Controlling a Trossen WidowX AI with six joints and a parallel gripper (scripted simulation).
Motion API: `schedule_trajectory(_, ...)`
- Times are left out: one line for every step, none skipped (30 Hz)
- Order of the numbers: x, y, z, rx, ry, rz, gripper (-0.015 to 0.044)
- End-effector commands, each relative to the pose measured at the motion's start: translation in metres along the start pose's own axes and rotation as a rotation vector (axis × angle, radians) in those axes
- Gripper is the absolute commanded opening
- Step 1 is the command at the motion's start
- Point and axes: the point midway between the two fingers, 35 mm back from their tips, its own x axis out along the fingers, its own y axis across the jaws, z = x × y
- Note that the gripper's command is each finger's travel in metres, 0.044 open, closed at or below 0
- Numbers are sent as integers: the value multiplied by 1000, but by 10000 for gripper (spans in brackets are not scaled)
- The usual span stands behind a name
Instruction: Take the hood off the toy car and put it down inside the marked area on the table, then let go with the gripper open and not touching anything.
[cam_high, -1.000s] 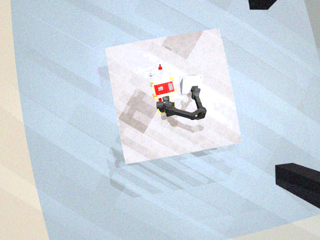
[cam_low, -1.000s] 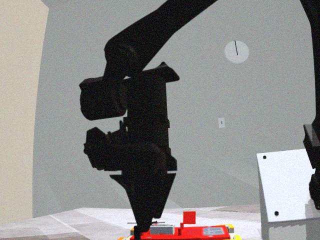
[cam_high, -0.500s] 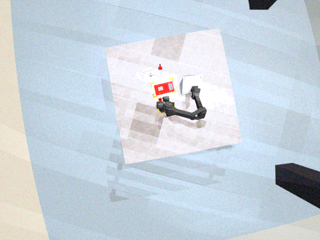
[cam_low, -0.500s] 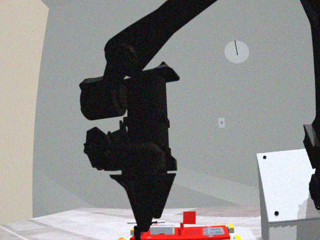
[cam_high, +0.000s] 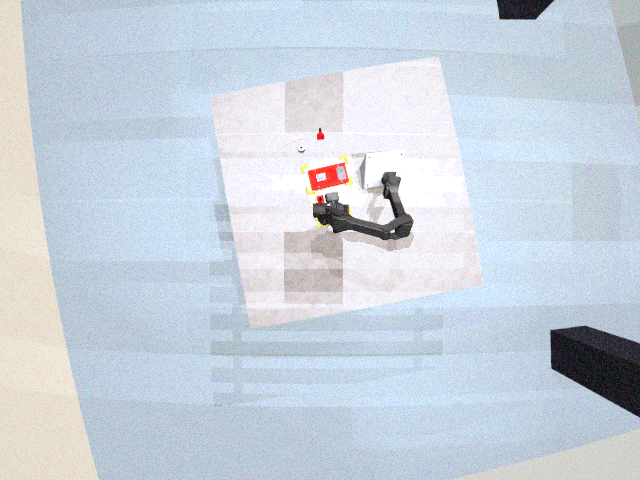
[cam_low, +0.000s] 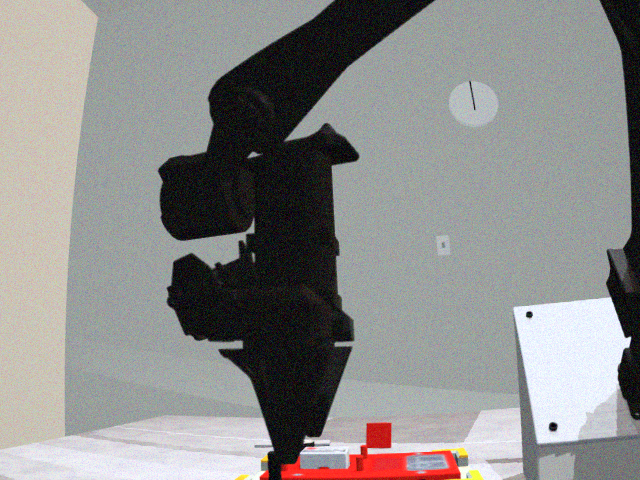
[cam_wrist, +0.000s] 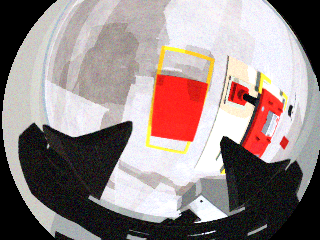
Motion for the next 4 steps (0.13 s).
schedule_trajectory(0,0,0,-4,2,3,440)
schedule_trajectory(0,0,0,-4,2,3,440)
schedule_trajectory(0,0,0,-4,2,3,440)
schedule_trajectory(0,0,0,-4,2,3,440)
